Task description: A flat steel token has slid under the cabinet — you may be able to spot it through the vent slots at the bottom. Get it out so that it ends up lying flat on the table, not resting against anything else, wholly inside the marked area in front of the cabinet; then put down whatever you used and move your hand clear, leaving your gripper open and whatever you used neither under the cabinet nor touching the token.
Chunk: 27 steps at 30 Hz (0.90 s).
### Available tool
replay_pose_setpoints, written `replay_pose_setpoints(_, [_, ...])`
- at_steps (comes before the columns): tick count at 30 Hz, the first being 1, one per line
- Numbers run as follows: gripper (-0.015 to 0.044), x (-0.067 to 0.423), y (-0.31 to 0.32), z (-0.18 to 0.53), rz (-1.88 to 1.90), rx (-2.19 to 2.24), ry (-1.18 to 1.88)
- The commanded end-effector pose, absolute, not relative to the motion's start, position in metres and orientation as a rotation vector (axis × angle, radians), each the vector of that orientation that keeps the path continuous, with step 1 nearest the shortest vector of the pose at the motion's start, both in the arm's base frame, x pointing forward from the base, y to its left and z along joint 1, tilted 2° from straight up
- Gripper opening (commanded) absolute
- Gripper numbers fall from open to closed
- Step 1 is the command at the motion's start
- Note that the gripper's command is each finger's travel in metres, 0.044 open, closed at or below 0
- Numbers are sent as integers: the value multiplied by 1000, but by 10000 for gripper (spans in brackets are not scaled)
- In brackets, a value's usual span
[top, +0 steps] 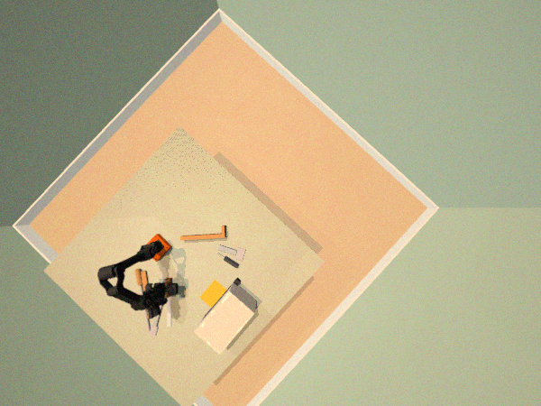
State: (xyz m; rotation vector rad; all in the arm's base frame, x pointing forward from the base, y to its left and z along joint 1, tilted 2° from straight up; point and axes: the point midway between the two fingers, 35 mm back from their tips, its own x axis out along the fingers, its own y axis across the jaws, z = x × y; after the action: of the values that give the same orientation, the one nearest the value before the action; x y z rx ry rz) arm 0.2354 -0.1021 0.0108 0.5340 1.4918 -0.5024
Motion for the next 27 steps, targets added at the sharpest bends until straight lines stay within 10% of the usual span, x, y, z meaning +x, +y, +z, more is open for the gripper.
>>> replay_pose_setpoints(1, [132,236,-102,11,-502,534,1492])
replay_pose_setpoints(12, [0,236,-102,11,-502,534,1492])
replay_pose_setpoints(27, [0,238,-99,13,-432,463,1508])
